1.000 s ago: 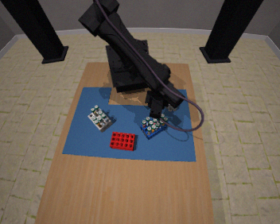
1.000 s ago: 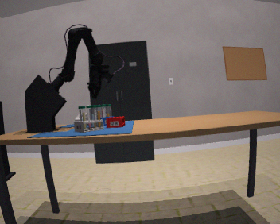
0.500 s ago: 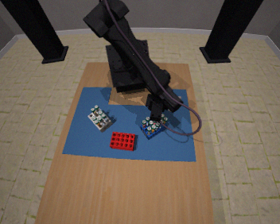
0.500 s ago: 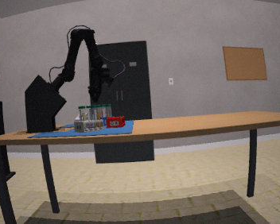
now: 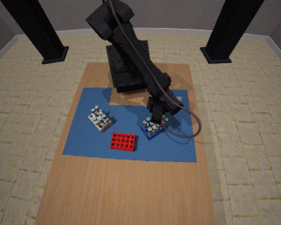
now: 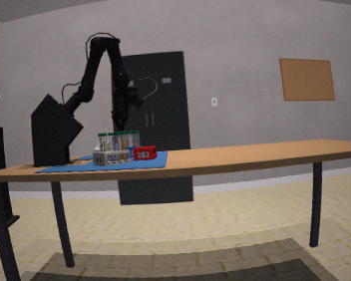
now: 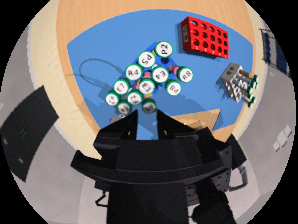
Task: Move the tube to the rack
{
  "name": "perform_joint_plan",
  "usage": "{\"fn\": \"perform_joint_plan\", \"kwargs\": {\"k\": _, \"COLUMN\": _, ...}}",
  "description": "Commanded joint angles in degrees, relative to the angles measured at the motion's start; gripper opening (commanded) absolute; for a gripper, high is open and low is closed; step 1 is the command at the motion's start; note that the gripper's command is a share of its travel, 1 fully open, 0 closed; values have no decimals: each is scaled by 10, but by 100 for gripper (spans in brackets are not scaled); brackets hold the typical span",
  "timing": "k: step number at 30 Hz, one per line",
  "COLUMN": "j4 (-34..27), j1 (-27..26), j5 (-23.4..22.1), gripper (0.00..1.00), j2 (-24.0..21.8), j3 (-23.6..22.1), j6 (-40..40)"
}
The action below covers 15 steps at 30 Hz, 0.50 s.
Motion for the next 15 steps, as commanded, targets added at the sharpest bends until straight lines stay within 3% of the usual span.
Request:
{"fn": "perform_joint_plan", "kwargs": {"k": 1, "j4": 19, "j1": -7, "j5": -3, "gripper": 30, "j2": -3, "j3": -13, "j6": -6}}
{"fn": "perform_joint_plan", "kwargs": {"k": 5, "j4": 21, "j1": -3, "j5": -3, "gripper": 30, "j2": -3, "j3": 3, "j6": -6}}
{"fn": "perform_joint_plan", "kwargs": {"k": 9, "j4": 25, "j1": -9, "j5": -5, "gripper": 30, "j2": 2, "j3": -18, "j6": -8}}
{"fn": "perform_joint_plan", "kwargs": {"k": 15, "j4": 34, "j1": -11, "j5": -7, "gripper": 30, "j2": 3, "j3": -15, "j6": -11}}
